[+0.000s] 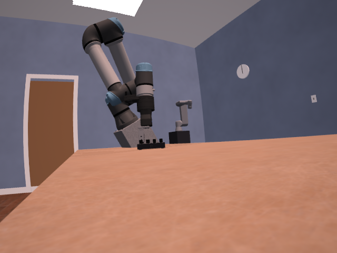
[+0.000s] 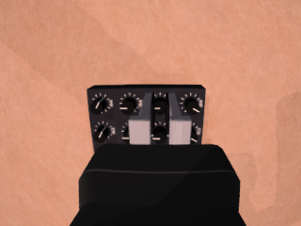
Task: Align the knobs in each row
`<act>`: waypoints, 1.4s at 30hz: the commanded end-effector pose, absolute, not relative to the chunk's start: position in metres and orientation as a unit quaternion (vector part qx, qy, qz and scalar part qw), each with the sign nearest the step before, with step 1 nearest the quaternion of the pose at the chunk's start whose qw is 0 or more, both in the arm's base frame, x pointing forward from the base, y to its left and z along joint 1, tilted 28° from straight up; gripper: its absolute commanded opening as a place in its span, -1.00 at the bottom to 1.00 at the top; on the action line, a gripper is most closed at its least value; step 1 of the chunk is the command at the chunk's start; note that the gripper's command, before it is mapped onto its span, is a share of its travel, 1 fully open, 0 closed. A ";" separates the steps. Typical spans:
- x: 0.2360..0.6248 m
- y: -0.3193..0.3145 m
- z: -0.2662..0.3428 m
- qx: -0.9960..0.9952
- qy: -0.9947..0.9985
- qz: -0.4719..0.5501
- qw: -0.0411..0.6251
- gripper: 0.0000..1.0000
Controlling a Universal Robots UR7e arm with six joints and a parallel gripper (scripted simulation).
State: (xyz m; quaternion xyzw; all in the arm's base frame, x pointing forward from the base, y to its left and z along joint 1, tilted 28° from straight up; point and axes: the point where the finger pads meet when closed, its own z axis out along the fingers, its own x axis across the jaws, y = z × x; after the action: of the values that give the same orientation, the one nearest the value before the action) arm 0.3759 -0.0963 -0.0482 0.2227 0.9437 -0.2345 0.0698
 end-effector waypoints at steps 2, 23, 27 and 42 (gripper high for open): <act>0.376 -0.096 -0.048 0.223 0.944 -0.234 0.070 -0.40; 0.376 -0.096 -0.048 0.223 0.944 -0.234 0.070 -0.07; 0.376 -0.096 -0.047 0.223 0.944 -0.234 0.070 -0.07; 0.375 -0.082 -0.022 0.223 0.944 -0.234 0.070 -0.07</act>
State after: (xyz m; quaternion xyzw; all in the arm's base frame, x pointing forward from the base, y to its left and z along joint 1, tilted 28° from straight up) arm 0.3753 -0.0883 -0.0335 0.2226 0.9437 -0.2345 0.0702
